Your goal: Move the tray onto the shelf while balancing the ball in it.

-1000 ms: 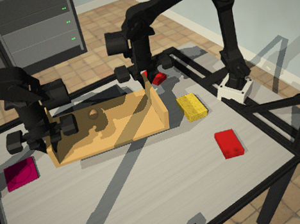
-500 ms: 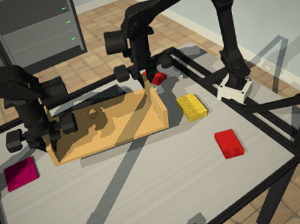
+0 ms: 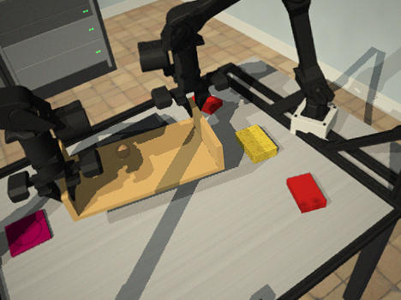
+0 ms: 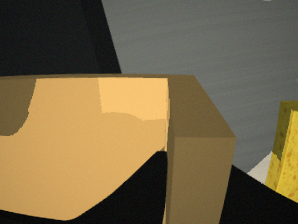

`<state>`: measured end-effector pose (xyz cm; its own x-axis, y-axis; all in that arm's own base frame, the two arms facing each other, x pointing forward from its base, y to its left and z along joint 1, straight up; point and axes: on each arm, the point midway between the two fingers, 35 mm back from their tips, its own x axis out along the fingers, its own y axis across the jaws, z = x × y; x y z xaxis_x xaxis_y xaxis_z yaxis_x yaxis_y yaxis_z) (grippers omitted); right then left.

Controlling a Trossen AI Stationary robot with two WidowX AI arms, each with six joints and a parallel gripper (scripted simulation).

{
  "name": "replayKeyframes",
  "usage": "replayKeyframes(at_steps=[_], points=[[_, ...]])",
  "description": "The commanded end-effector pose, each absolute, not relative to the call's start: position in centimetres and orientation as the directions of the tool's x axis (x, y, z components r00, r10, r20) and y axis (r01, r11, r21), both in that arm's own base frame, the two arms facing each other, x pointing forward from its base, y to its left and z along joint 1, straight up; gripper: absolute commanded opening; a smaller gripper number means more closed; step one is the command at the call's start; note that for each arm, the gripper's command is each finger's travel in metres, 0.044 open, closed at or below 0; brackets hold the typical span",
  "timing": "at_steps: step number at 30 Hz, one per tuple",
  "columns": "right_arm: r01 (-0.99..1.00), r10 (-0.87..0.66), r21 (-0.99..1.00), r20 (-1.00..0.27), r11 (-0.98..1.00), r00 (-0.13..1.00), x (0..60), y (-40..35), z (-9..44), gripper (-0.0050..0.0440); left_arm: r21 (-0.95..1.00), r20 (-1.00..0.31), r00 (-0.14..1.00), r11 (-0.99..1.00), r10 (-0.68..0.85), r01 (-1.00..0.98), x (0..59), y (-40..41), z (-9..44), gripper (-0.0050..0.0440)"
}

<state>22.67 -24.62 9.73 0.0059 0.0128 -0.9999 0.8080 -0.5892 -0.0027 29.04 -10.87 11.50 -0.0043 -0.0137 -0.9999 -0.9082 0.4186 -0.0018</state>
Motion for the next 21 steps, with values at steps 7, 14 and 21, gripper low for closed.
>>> replayKeyframes(at_steps=[7,14,21], points=[[0.809,-0.002,0.002,-1.0,-0.588,0.0,22.5,-25.1,9.87,0.002,0.002,-1.0,-0.001,0.417,0.002,-0.909,29.12,-10.38,11.53,0.002],[0.809,0.014,-0.003,-1.0,-0.588,0.006,22.46,-25.21,9.83,0.002,-0.003,-1.0,-0.003,0.417,-0.015,-0.909,29.14,-10.26,11.57,0.002],[0.809,-0.022,0.003,-1.0,-0.588,-0.013,22.35,-25.45,10.03,0.002,0.002,-1.0,0.009,0.417,0.025,-0.909,29.2,-10.0,11.37,0.002]])
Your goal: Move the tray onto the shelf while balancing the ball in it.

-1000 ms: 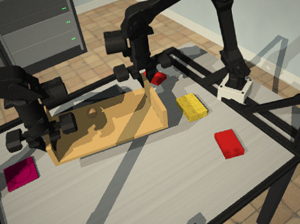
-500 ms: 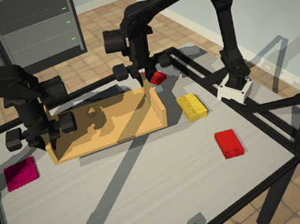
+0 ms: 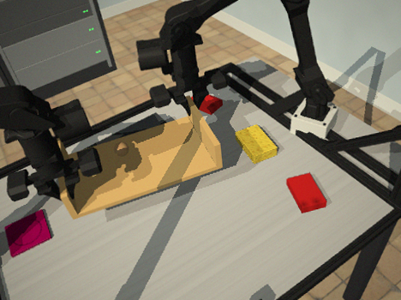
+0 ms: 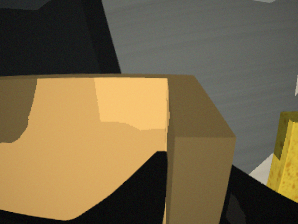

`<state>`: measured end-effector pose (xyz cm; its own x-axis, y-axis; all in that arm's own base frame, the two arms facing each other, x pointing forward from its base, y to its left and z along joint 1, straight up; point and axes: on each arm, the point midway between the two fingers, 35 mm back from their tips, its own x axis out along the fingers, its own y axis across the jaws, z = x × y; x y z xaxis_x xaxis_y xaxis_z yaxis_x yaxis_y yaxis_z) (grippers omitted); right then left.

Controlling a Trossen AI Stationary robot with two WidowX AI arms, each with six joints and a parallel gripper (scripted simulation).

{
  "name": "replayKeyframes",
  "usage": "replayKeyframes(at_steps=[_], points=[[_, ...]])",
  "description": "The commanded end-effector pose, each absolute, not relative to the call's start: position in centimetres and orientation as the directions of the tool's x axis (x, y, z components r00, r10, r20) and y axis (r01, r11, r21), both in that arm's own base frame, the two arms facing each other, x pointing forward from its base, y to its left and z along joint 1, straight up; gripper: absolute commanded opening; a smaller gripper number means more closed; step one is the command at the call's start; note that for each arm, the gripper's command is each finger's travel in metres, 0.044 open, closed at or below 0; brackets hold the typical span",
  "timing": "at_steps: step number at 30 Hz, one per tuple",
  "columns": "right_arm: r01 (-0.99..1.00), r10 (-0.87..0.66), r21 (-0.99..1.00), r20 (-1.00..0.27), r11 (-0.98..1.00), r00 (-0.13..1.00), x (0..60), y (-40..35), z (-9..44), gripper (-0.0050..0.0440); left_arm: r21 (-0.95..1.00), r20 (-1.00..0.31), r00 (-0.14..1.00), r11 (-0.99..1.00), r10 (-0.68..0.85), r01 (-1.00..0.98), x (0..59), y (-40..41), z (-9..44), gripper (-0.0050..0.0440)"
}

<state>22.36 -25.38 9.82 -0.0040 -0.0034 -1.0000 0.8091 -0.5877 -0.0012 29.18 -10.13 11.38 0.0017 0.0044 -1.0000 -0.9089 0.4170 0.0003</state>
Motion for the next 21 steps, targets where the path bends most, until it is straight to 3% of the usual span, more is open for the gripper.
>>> replayKeyframes(at_steps=[1,21], points=[[0.809,-0.017,0.002,-1.0,-0.588,-0.01,22.32,-25.5,10.0,0.002,0.002,-1.0,0.007,0.417,0.019,-0.909,29.22,-9.95,11.4,0.002],[0.809,-0.003,0.002,-1.0,-0.588,0.0,21.98,-26.14,9.87,0.002,0.002,-1.0,-0.001,0.417,0.003,-0.909,29.43,-9.26,11.54,0.002]])
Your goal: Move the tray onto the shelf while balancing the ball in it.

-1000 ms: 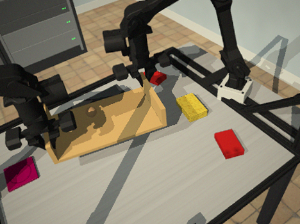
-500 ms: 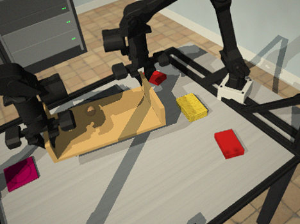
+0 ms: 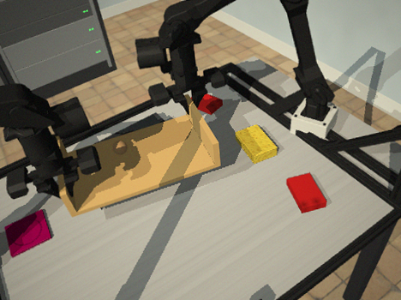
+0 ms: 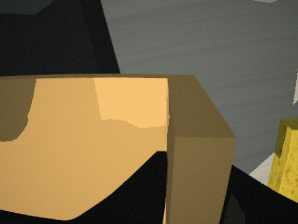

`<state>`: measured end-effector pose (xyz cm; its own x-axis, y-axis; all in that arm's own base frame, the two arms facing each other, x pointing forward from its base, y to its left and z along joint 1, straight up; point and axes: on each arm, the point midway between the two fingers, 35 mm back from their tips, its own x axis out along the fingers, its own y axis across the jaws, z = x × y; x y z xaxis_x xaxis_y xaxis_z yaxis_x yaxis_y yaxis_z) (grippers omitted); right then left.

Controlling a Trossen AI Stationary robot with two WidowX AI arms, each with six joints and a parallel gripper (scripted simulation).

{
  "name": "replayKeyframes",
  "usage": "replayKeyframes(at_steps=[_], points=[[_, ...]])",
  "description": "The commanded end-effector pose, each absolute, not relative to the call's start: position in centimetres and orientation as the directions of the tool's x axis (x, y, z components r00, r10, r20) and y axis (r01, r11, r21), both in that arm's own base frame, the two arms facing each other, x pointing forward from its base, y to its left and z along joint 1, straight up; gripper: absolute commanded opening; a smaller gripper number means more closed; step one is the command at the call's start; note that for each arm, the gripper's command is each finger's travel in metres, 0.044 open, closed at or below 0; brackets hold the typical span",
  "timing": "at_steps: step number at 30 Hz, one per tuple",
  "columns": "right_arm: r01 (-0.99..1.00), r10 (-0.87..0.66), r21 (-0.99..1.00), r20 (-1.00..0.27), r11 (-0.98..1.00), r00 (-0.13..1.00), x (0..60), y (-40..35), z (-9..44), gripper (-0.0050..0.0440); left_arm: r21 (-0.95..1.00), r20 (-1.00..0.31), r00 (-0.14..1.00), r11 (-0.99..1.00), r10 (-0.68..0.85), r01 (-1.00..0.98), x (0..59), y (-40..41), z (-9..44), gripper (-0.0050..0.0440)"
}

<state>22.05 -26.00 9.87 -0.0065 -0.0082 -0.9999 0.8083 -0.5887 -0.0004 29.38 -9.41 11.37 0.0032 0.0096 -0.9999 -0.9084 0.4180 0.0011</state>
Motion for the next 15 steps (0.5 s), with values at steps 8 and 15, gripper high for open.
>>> replayKeyframes(at_steps=[8,15], points=[[0.809,0.017,-0.005,-1.0,-0.588,0.006,21.89,-26.37,9.84,0.002,-0.005,-1.0,-0.003,0.417,-0.018,-0.909,29.47,-9.01,11.56,0.002],[0.809,-0.008,0.0,-1.0,-0.588,-0.006,21.76,-26.62,9.96,0.002,0.0,-1.0,0.004,0.417,0.009,-0.909,29.55,-8.75,11.45,0.002]])
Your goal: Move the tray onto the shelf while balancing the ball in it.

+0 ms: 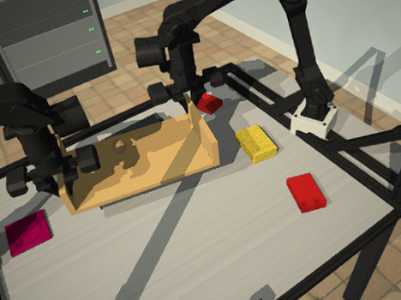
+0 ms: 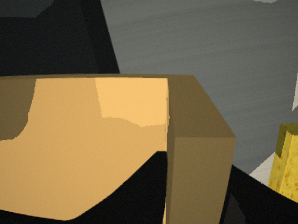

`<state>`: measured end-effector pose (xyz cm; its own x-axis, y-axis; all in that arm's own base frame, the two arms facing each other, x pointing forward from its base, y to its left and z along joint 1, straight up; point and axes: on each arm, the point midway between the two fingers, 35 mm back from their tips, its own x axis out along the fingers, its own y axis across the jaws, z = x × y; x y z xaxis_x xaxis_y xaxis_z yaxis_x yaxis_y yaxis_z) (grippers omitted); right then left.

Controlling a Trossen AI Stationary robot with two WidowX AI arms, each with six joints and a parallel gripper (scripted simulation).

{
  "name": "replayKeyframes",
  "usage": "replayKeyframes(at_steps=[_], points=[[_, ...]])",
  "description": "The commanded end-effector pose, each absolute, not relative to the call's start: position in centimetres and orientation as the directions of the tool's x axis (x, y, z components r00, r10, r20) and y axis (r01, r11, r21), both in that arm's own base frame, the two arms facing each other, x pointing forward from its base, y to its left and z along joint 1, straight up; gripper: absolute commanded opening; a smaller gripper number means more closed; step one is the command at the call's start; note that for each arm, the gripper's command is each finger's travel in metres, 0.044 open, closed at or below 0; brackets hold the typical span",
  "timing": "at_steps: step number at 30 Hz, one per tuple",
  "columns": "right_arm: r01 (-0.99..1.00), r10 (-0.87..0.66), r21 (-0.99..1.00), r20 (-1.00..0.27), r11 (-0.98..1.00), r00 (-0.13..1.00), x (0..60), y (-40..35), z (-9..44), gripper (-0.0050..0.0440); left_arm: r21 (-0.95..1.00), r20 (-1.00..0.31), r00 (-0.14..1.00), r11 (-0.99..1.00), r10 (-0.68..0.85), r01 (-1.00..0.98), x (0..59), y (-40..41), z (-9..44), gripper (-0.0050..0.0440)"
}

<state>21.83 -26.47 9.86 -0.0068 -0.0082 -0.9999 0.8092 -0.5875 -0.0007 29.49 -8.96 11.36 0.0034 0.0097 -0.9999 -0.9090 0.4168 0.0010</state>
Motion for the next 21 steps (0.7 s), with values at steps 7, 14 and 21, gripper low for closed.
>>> replayKeyframes(at_steps=[7,14,21], points=[[0.809,0.004,0.0,-1.0,-0.588,0.003,21.7,-26.71,9.85,0.002,0.0,-1.0,-0.002,0.417,-0.004,-0.909,29.59,-8.65,11.55,0.002],[0.809,-0.021,0.001,-1.0,-0.588,-0.014,21.59,-26.99,10.06,0.002,0.001,-1.0,0.01,0.417,0.023,-0.909,29.64,-8.35,11.35,0.002],[0.809,0.0,0.002,-1.0,-0.588,0.002,21.44,-27.2,9.84,0.002,0.002,-1.0,-0.002,0.417,0.0,-0.909,29.74,-8.11,11.57,0.002]])
